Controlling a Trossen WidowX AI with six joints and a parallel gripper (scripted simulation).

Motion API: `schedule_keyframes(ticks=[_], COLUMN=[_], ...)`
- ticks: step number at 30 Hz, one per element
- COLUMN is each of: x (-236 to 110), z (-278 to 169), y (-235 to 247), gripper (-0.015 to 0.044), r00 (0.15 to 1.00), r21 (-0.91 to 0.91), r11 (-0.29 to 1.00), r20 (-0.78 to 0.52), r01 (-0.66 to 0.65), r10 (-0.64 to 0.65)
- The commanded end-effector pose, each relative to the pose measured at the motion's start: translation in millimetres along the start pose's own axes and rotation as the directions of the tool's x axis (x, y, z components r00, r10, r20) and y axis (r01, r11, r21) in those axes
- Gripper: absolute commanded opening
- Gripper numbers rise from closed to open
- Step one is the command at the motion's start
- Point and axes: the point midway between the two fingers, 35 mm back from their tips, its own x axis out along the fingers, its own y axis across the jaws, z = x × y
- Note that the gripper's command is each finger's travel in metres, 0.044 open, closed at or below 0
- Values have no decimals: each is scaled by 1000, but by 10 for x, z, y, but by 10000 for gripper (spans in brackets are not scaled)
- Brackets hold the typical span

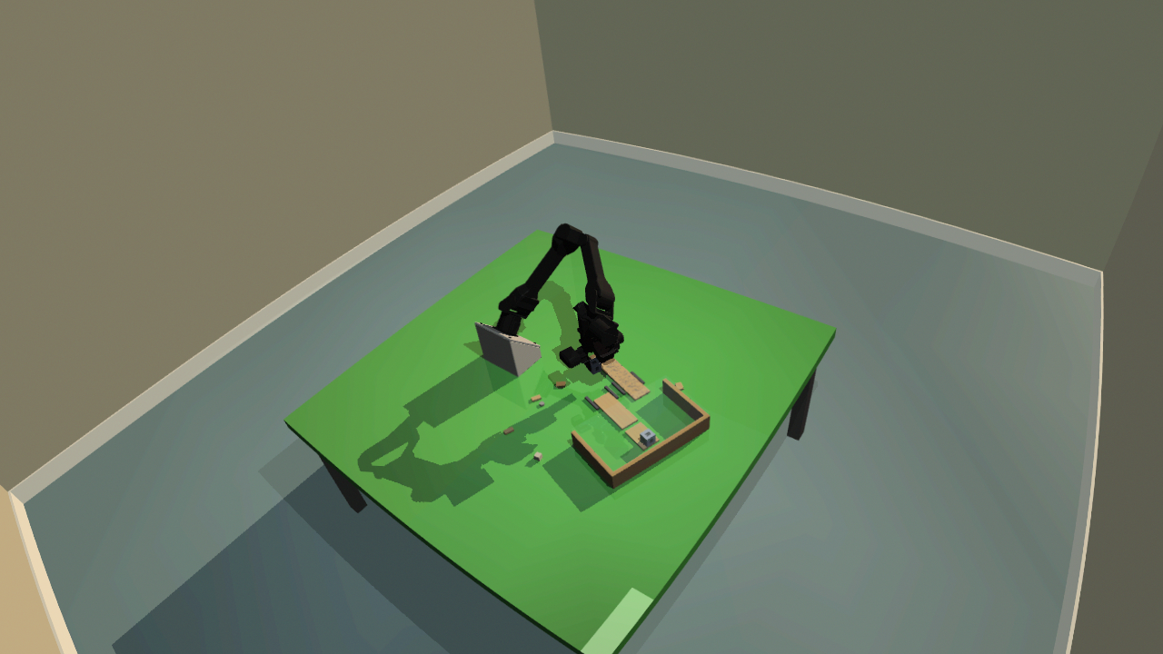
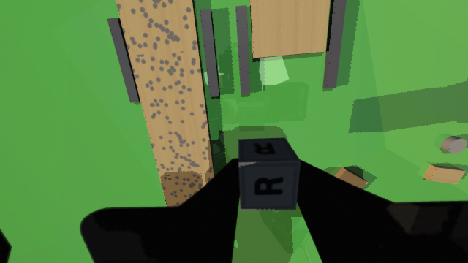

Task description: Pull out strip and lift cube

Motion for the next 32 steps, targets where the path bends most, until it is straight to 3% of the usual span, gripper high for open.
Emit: schedule_keyframes(ticks=[1,11,32], x=[2,-346,-355], z=[-112,-134,-134], y=[-61,-74,-74], gripper=[0,0,0], r00=[1000,1000,1000], r21=[-3,-3,-3], r11=[1000,1000,1000], r20=[3,3,3], r01=[3,4,4], r10=[-3,-4,-4])
